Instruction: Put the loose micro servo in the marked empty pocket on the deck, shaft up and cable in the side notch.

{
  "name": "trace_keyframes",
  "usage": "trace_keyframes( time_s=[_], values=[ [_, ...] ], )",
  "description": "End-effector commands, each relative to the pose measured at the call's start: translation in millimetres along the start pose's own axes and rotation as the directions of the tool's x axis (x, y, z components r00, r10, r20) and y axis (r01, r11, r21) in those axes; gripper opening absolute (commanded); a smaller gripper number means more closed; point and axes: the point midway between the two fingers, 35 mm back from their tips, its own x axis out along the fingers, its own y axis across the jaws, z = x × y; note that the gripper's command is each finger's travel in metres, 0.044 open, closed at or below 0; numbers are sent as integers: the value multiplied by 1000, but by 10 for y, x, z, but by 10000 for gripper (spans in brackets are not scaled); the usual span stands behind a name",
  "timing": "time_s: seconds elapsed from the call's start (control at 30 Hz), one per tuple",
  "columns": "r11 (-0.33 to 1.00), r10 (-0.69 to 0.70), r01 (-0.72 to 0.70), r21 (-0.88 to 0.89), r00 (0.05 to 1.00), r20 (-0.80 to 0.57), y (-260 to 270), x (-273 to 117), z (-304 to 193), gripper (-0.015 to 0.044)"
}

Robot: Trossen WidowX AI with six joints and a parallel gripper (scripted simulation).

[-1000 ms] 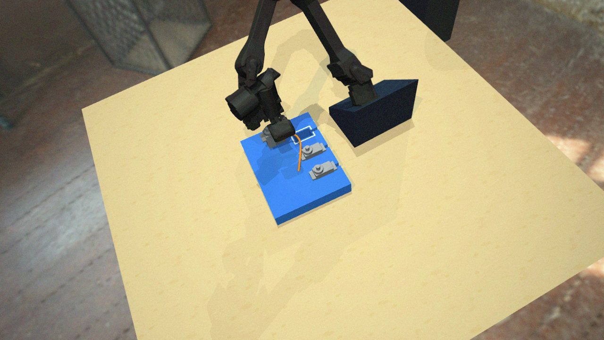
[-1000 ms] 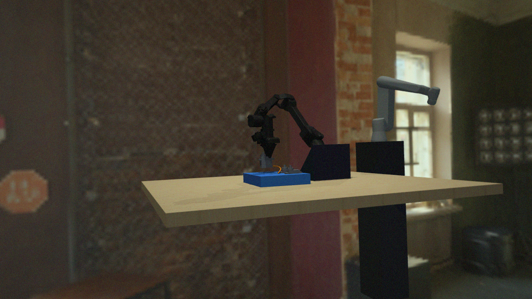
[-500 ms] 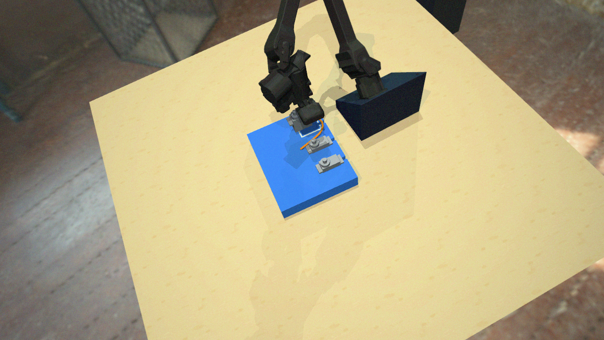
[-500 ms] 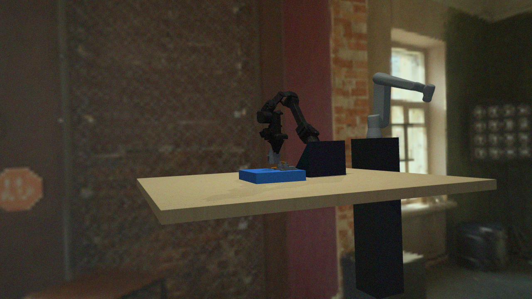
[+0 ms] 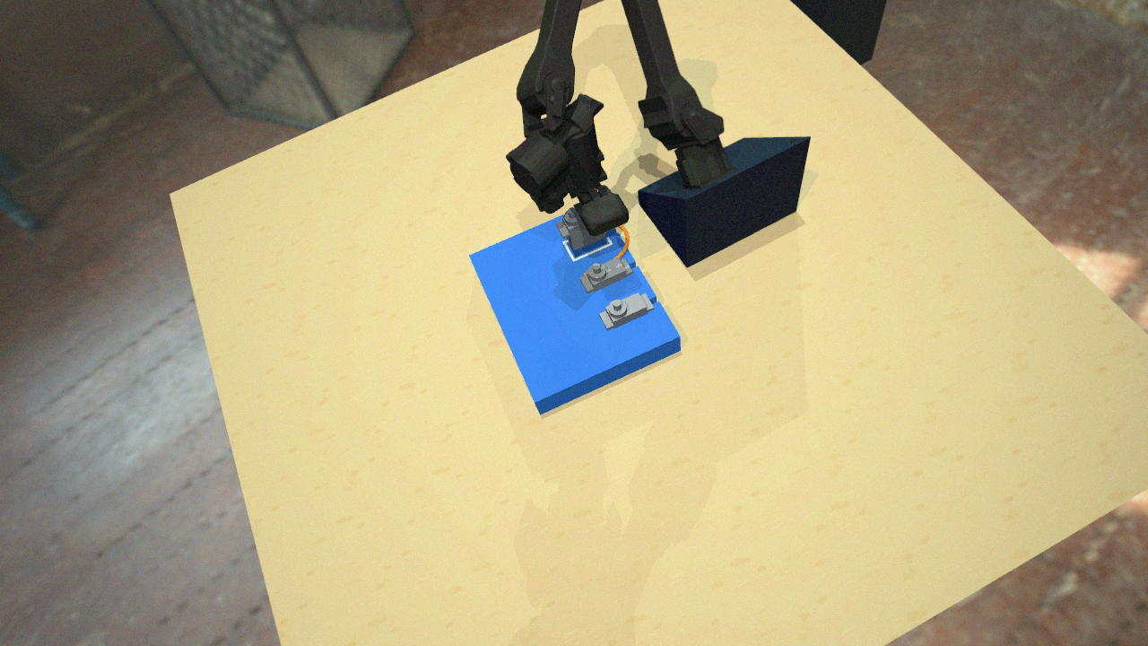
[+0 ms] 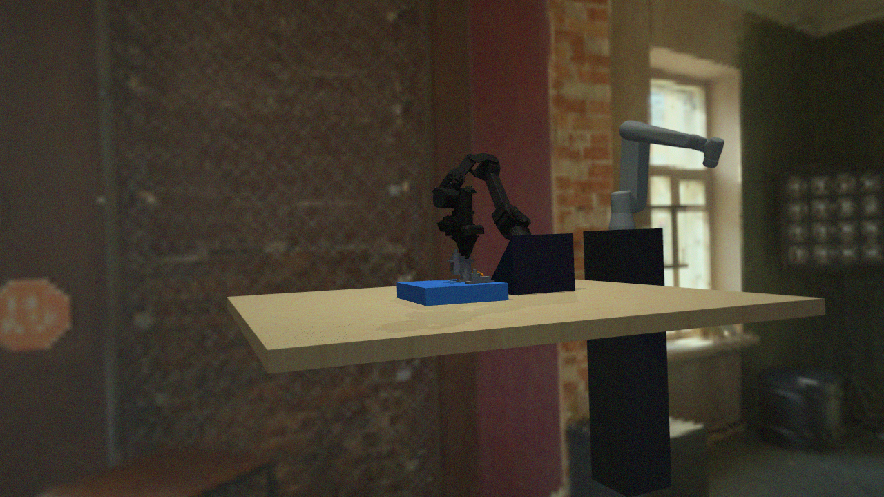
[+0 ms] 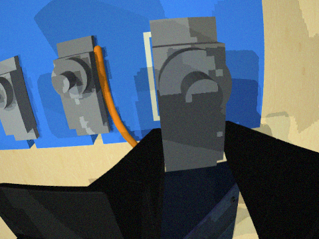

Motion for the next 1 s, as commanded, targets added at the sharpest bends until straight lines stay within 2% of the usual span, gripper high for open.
trace_keyframes(
  time_s=[0.0, 0.97],
  values=[
    [1000, -2, 2, -2, 1000, 6, -7, 58, -6, 0],
    [1000, -3, 3, -1, 1000, 6, -10, 189, -7, 0]
  ],
)
